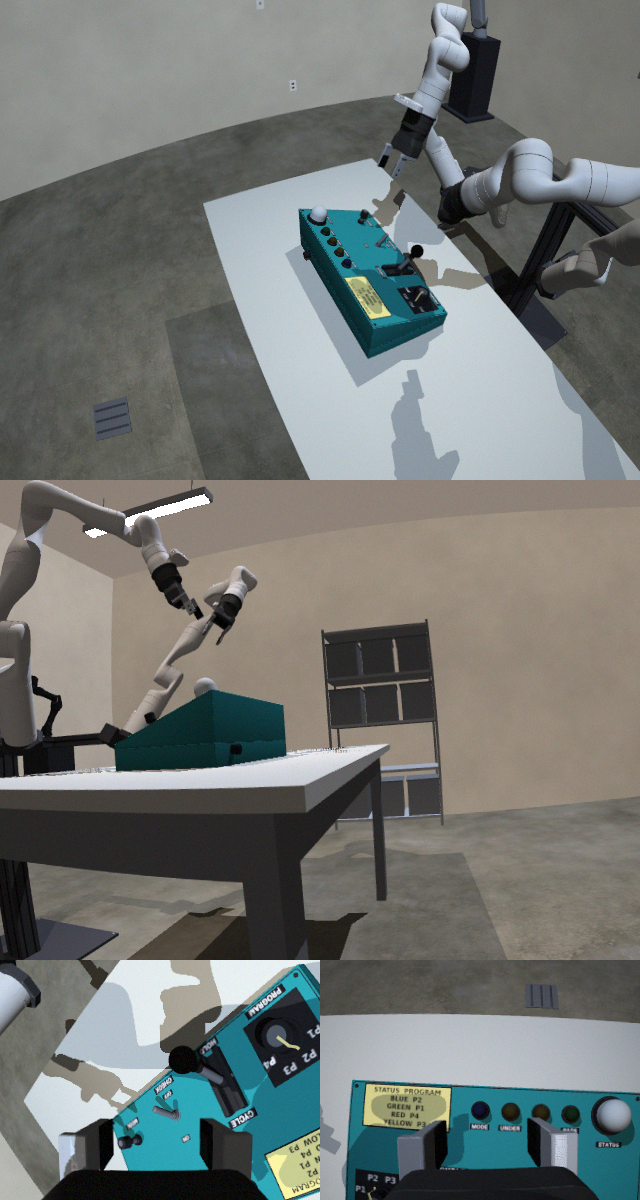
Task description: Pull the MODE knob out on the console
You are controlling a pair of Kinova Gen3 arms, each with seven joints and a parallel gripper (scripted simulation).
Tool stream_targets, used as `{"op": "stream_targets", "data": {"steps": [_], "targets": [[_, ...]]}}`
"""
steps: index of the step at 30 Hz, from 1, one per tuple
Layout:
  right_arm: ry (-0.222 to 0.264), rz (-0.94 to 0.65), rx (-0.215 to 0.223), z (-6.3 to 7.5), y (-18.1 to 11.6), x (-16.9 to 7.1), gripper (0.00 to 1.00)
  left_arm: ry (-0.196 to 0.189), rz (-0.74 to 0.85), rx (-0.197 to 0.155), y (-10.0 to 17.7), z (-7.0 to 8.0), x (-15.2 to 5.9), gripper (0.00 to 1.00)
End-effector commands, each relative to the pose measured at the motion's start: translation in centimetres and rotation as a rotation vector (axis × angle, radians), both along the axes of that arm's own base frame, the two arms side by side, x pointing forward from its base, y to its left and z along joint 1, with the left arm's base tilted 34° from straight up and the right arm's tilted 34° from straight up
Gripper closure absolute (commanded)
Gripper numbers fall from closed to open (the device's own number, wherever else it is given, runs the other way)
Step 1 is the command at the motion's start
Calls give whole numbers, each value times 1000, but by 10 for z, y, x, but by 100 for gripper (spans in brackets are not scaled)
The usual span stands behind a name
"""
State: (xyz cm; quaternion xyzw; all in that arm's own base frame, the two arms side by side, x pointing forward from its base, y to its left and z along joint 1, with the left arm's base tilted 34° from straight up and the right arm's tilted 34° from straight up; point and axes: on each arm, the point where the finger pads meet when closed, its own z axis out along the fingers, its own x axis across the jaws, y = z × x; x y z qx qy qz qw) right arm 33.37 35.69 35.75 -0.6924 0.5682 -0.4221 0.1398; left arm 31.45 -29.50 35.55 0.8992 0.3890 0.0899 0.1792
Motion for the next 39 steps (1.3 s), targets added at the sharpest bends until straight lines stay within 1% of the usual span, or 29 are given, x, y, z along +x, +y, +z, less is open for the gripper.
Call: {"op": "stream_targets", "data": {"steps": [1, 3, 5, 7, 20, 22, 23, 37, 39], "targets": [[-1, 1, 1, 0, 0, 0, 0, -1, 45, -1, 14, 0, 14, 0], [-1, 1, 1, 0, 0, 0, 0, -1, 66, -1, 21, 0, 19, 0], [-1, 1, 1, 0, 0, 0, 0, -1, 66, -1, 21, 0, 19, 0], [-1, 1, 1, 0, 0, 0, 0, -1, 103, -1, 34, 0, 29, 0], [-1, 1, 1, 0, 0, 0, 0, -1, 241, -1, 83, 0, 62, 0], [-1, 1, 1, 0, 0, 0, 0, -1, 241, -1, 83, 0, 62, 0], [-1, 1, 1, 0, 0, 0, 0, -1, 272, -1, 95, 0, 68, 0], [-1, 1, 1, 0, 0, 0, 0, -1, 418, -1, 153, 0, 93, 0], [-1, 1, 1, 0, 0, 0, 0, -1, 418, -1, 153, 0, 93, 0]]}}
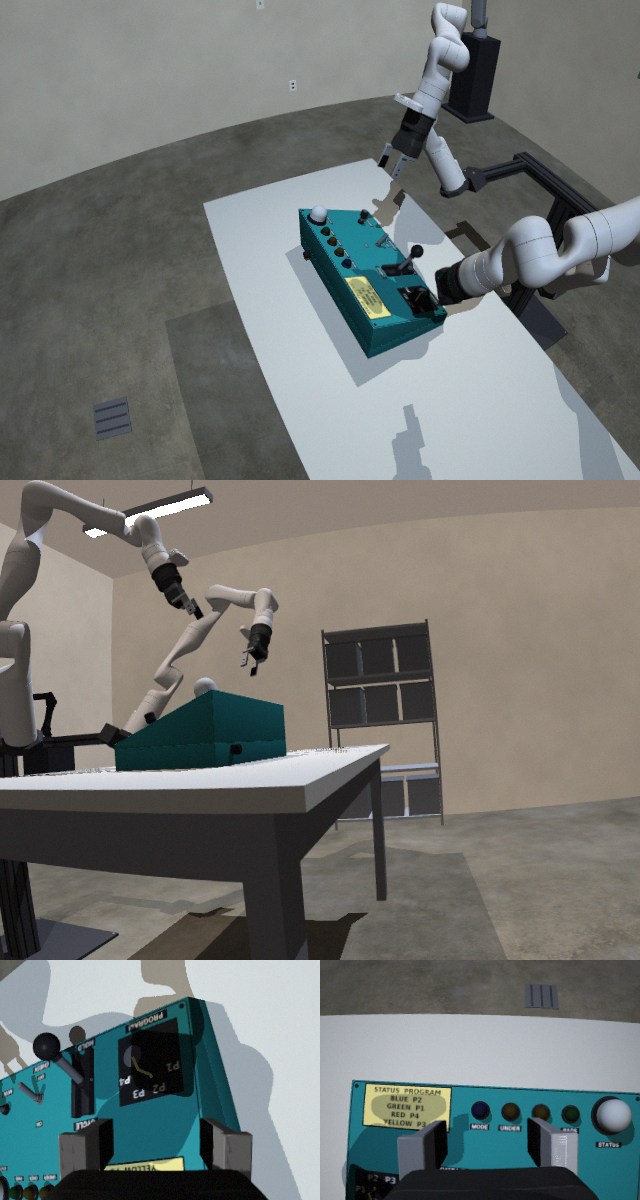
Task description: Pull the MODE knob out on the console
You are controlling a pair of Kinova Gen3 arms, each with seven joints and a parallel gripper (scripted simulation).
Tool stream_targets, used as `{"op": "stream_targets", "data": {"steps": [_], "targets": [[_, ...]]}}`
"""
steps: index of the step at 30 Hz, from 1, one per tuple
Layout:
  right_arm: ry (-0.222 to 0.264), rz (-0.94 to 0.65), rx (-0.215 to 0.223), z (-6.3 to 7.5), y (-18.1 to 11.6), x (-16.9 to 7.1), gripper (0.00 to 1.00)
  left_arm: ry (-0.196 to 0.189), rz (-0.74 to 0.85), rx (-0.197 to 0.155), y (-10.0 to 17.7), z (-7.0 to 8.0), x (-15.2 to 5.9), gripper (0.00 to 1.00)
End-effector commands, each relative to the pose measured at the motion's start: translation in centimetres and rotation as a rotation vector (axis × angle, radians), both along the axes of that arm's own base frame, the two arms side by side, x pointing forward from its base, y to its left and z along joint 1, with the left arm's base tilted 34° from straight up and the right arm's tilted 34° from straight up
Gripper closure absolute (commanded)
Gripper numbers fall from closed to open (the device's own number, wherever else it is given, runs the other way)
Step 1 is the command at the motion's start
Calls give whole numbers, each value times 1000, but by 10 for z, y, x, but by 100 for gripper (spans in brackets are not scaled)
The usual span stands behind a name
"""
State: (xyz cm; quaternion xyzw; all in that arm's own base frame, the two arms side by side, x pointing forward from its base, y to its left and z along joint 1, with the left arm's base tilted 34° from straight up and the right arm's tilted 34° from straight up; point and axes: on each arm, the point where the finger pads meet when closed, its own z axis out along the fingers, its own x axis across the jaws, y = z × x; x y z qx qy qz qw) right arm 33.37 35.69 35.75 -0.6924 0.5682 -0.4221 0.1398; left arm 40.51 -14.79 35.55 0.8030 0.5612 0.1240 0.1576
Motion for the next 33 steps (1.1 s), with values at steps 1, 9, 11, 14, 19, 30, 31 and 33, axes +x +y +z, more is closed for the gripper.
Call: {"op": "stream_targets", "data": {"steps": [1, 9, 11, 14, 19, 30, 31, 33], "targets": [[-1, 1, 1, 0, 0, 0, 0, -1, 45, -1, 18, 0, 7, 0], [-1, 1, 1, 0, 0, 0, 0, -1, 126, -1, 52, 0, 16, 0], [-1, 1, 1, 0, 0, 0, 0, -1, 147, -1, 61, 0, 18, 0], [-1, 1, 1, 0, 0, 0, 0, -1, 179, -1, 74, 0, 21, 0], [-1, 1, 1, 0, 0, 0, 0, -1, 227, -1, 95, 0, 24, 0], [-1, 1, 1, 0, 0, 0, 0, -1, 344, -1, 146, 0, 27, 0], [-1, 1, 1, 0, 0, 0, 0, -1, 355, -1, 150, 0, 27, 0], [-1, 1, 1, 0, 0, 0, 0, -1, 366, -1, 155, 0, 27, 0]]}}
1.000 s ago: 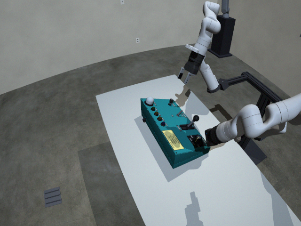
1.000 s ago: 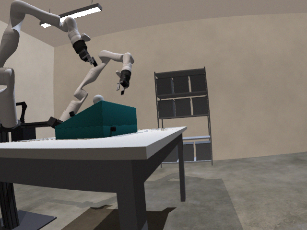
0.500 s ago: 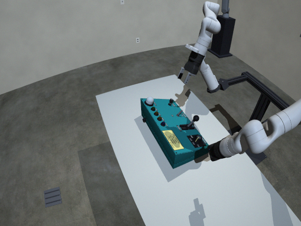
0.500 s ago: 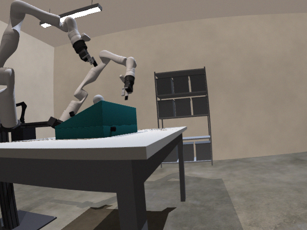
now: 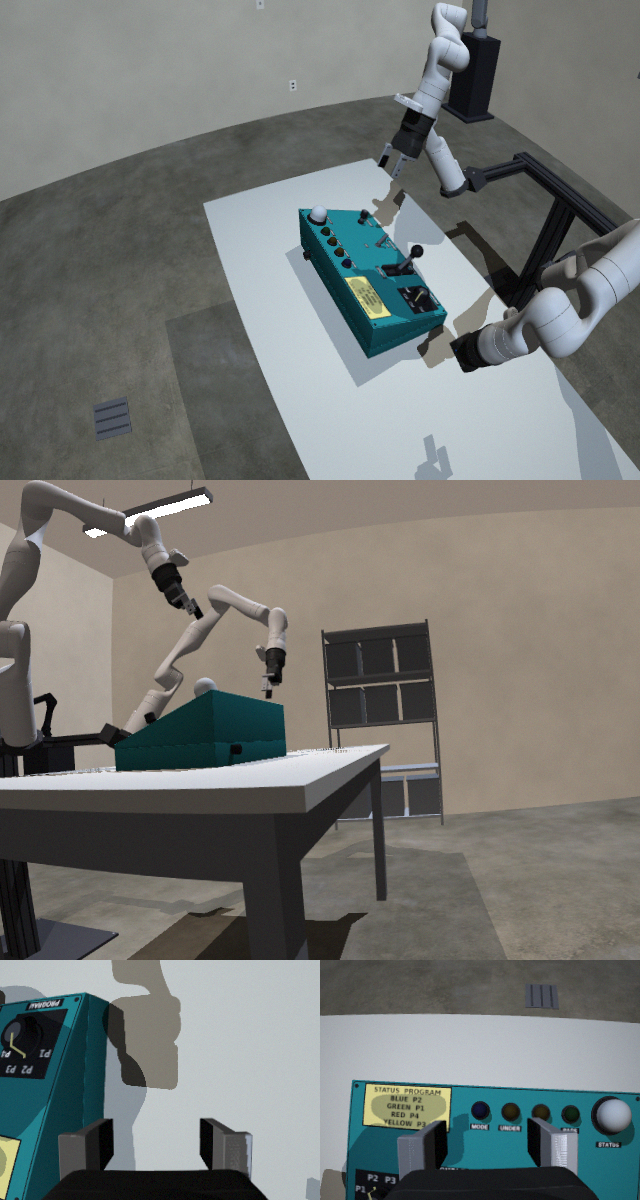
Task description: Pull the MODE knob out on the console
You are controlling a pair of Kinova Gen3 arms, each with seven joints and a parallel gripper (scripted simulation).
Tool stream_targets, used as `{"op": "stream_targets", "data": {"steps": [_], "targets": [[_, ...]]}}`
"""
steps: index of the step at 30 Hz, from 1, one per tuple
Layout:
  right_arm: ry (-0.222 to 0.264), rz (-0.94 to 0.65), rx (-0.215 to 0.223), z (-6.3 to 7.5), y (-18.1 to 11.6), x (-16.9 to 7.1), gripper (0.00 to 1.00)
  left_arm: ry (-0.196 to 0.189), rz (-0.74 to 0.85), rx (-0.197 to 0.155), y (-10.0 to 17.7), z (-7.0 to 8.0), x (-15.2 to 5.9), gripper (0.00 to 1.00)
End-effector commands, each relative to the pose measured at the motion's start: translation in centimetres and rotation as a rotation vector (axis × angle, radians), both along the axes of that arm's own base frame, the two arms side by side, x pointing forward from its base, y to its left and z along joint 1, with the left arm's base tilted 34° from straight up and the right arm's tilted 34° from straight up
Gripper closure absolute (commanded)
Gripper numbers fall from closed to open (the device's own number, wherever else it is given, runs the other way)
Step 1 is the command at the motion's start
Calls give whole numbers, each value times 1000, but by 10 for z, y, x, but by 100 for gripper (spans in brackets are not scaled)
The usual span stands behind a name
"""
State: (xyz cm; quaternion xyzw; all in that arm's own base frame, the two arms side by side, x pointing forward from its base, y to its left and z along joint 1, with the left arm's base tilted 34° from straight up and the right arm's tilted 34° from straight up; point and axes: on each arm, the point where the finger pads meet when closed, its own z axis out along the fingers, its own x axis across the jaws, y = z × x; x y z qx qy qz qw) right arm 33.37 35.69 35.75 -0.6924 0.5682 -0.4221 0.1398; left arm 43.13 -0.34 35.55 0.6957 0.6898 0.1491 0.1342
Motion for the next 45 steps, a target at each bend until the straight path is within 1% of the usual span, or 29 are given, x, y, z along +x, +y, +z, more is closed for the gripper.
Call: {"op": "stream_targets", "data": {"steps": [1, 2, 15, 16, 18, 19, 33, 35, 36, 45], "targets": [[-1, 1, 1, 0, 0, 0, 0, -1, 23, -1, 10, 0, 1, 0], [-1, 1, 1, 0, 0, 0, 0, -1, 53, -1, 23, 0, 0, 0], [-1, 1, 1, 0, 0, 0, 0, -1, 188, -1, 81, 0, -6, 0], [-1, 1, 1, 0, 0, 0, 0, -1, 199, -1, 85, 0, -7, 0], [-1, 1, 1, 0, 0, 0, 0, -1, 199, -1, 85, 0, -7, 0], [-1, 1, 1, 0, 0, 0, 0, -1, 229, -1, 98, 0, -10, 0], [-1, 1, 1, 0, 0, 0, 0, -1, 374, 0, 158, 0, -28, 0], [-1, 1, 1, 0, 0, 0, 0, -1, 374, 0, 158, 0, -28, 0], [-1, 1, 1, 0, 0, 0, 0, -1, 404, 0, 170, 0, -33, 0], [-1, 1, 1, 0, 0, 0, 0, -1, 495, 0, 206, 0, -50, 0]]}}
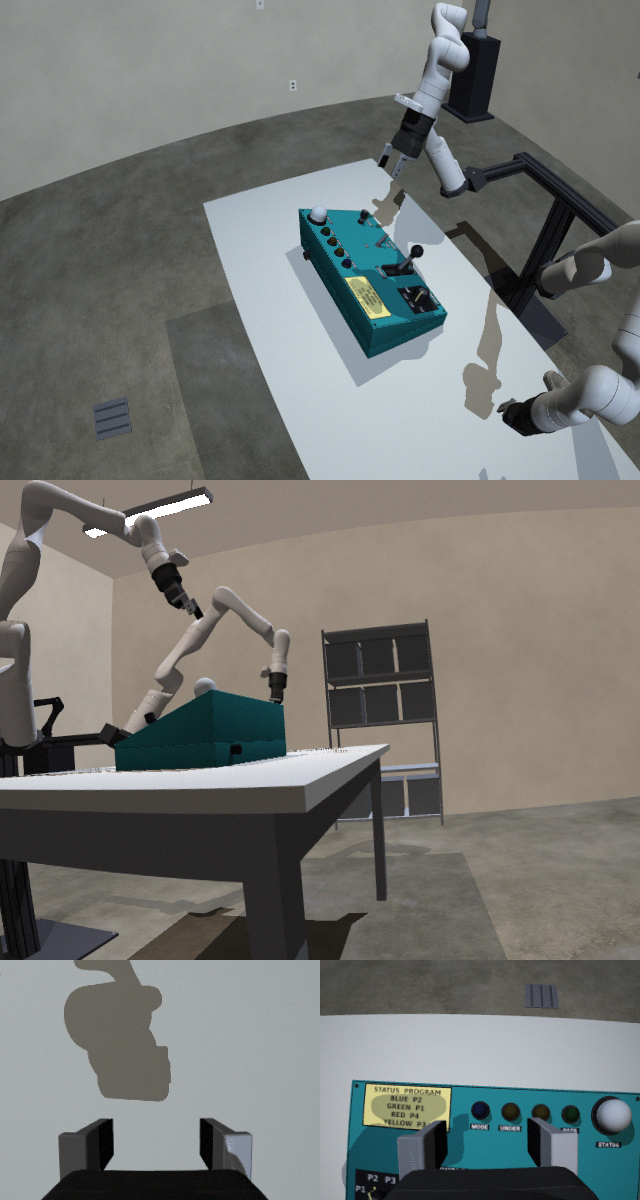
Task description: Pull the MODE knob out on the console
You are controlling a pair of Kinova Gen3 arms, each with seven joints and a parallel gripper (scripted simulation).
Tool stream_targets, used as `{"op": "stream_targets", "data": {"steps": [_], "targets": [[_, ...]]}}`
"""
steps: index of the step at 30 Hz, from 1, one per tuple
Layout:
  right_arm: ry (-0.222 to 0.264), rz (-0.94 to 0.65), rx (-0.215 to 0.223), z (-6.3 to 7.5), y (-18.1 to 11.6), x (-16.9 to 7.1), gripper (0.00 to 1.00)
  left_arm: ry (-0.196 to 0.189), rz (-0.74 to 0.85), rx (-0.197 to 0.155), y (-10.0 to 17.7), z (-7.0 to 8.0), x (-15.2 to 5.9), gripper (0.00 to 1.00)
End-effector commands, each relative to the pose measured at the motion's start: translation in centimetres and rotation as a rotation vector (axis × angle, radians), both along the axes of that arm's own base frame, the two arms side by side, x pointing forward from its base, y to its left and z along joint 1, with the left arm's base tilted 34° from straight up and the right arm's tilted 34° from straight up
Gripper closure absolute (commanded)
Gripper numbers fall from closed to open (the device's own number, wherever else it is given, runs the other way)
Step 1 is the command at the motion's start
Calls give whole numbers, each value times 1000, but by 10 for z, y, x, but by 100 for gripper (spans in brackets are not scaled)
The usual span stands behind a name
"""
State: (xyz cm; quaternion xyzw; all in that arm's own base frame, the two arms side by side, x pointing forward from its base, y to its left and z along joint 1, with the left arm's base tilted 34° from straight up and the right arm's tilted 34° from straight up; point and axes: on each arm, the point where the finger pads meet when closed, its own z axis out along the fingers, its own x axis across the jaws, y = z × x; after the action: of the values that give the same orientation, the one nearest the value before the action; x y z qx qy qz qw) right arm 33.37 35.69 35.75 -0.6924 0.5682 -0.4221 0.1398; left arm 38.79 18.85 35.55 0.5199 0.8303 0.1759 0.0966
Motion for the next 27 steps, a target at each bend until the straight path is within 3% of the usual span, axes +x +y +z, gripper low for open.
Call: {"op": "stream_targets", "data": {"steps": [1, 27], "targets": [[-1, 1, 1, 0, 0, 0, 0, -1, 45, 0, 18, 0, -8, 0], [-1, 1, 1, 0, 0, 0, 0, -1, 308, 0, 109, 0, -75, 0]]}}
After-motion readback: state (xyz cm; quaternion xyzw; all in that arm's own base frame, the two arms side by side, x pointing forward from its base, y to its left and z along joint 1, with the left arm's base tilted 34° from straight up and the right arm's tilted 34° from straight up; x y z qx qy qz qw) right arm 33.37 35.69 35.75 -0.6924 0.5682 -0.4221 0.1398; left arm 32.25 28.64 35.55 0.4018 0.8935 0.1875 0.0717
